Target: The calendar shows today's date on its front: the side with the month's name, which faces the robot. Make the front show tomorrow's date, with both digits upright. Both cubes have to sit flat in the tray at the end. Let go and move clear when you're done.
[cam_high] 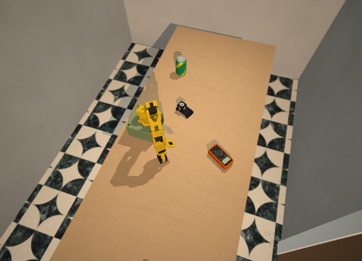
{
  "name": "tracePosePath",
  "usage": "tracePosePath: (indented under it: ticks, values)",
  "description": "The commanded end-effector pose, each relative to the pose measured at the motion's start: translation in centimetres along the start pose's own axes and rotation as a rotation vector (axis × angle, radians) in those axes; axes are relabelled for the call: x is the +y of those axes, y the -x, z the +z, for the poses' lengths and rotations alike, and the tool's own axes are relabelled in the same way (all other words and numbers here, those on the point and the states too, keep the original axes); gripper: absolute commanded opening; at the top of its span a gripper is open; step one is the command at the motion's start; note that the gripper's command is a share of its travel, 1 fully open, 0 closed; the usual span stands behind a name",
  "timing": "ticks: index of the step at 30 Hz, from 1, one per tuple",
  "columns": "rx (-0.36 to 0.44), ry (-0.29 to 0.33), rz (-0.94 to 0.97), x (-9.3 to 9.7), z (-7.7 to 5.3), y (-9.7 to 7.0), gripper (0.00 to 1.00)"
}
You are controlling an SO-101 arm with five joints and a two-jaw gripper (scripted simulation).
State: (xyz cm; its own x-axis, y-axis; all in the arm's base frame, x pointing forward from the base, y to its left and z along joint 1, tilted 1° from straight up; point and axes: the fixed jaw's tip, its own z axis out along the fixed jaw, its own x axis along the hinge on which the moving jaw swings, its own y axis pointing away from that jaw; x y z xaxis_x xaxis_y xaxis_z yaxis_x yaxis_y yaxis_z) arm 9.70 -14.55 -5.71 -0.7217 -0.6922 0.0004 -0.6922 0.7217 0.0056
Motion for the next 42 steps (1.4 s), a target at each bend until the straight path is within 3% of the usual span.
tracePosePath:
  ticks: [1, 14, 42]
  values:
    - [-0.002, 0.001, 0.0, 0.08, 0.71, -0.06, 0.35]
    - [-0.002, 0.001, 0.0, 0.18, 1.53, -0.03, 0.35]
    - [-0.002, 0.001, 0.0, -0.06, 1.55, -0.04, 0.32]
